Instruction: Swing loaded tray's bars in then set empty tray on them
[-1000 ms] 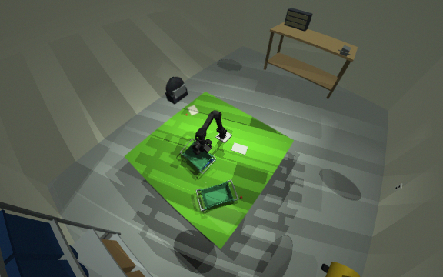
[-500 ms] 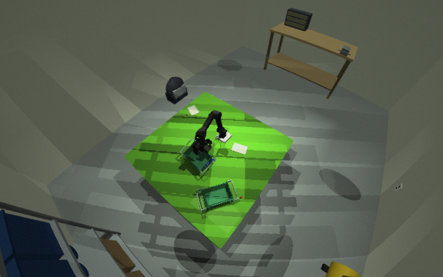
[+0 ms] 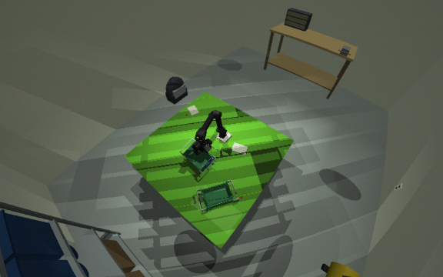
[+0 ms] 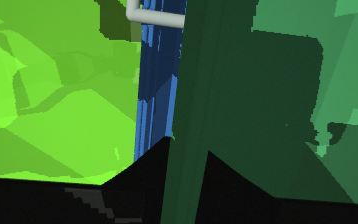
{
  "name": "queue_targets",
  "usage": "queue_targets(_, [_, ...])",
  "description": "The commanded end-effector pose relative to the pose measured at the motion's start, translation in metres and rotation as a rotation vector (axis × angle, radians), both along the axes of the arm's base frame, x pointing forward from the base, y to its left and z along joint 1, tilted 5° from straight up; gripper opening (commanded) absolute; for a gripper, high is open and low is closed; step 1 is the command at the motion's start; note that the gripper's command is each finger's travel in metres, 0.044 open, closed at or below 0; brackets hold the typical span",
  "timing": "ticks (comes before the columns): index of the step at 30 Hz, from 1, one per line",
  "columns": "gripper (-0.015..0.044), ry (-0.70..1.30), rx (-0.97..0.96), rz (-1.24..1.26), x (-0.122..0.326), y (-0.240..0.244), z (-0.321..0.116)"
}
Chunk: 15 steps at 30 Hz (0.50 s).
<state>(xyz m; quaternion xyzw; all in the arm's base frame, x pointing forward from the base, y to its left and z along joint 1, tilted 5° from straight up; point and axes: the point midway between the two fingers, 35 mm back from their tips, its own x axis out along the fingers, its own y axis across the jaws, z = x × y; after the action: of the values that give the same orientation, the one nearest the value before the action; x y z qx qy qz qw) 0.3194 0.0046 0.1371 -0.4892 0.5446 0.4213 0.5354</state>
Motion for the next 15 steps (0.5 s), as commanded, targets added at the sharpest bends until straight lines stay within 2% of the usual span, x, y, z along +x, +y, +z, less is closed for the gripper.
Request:
queue_targets(1, [0.0,0.028,0.0,-0.008,-0.0066,-0.0038,-0.0095])
queue_targets(15, [0.0,0.032,0.001,-0.01,-0.0083,-0.0048,-0.0117])
